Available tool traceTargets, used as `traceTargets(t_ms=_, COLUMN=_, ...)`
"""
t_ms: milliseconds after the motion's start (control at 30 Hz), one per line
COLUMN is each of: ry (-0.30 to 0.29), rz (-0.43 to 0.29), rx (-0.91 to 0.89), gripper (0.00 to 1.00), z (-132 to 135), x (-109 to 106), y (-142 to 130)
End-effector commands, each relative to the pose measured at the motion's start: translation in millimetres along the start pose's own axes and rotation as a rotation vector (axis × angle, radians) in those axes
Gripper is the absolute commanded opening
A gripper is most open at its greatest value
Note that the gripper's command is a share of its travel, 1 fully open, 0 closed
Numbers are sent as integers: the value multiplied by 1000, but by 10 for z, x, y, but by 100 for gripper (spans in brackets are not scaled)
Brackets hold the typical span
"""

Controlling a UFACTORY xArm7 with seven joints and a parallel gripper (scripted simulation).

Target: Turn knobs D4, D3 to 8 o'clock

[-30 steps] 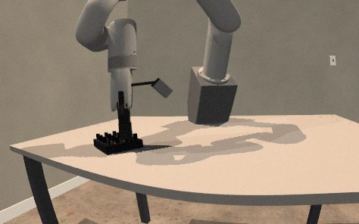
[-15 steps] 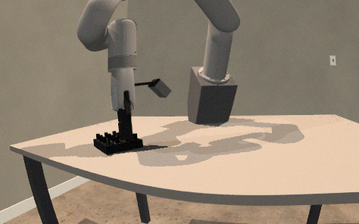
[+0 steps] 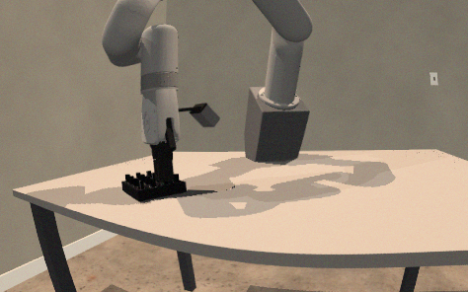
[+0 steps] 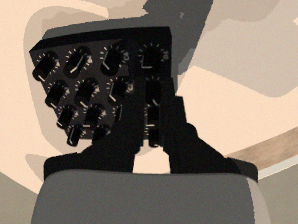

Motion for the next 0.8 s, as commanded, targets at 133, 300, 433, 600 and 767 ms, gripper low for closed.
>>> traceTargets(t_ms=133, ry=1, rz=-2, rx=-38, gripper=8, z=-5, x=-7, y=-7)
traceTargets(t_ms=300, ry=1, rz=-2, rx=-46, gripper=8, z=-5, x=-7, y=-7)
traceTargets(t_ms=433, ry=1, rz=-2, rx=-46, gripper=8, z=-5, x=-7, y=-7)
traceTargets(t_ms=600, ry=1, rz=-2, rx=-47, gripper=8, z=-5, x=-7, y=-7)
traceTargets(t_ms=767, ry=1, rz=-2, rx=-47, gripper=8, z=-5, x=-7, y=-7)
Point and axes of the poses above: the point where the finger pads meet when closed, its own x axis out along the fingers, its own z axis across the jaws, y = z × x, the point moved 10 cm from there along -x, back along the fingers, and after that the axes turned 7 degrees about -x, right-handed, at the moved point
